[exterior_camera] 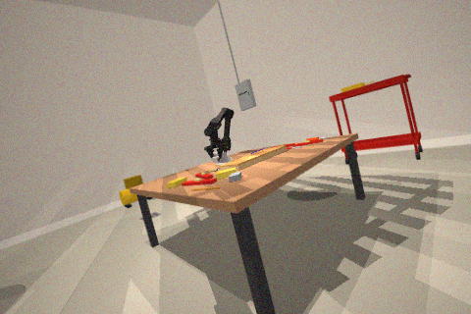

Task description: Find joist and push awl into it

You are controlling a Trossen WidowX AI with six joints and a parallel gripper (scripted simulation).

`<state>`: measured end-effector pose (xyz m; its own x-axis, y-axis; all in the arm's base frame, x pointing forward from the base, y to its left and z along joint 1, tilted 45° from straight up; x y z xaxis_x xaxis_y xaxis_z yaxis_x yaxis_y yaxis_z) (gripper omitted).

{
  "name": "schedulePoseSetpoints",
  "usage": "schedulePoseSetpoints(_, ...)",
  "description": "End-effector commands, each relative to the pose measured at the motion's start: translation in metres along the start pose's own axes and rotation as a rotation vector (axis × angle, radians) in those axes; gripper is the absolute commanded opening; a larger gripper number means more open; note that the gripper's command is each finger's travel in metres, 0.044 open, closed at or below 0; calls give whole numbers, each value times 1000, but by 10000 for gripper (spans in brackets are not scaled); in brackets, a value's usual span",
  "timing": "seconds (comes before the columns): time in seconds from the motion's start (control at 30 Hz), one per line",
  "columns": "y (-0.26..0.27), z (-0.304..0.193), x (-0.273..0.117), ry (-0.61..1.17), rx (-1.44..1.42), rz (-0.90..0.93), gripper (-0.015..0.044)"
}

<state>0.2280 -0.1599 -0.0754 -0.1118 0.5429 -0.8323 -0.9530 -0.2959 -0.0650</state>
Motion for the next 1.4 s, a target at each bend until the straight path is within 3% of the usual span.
schedulePoseSetpoints(0.0, 0, 2, -2, 32, 3, 1, 0)
schedulePoseSetpoints(1.37, -2, 17, 1, 223, 4, 16, 0)
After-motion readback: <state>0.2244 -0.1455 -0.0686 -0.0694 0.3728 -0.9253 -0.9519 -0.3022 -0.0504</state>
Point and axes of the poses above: the point midway between the two fingers, 35 mm back from their tips, its own x axis out along the fingers, its own y axis across the jaws, z = x × y, the point moved 5 cm from there along -x, back along the fingers, and after that the axes turned 4 degrees about -x, right-handed, at the moved point
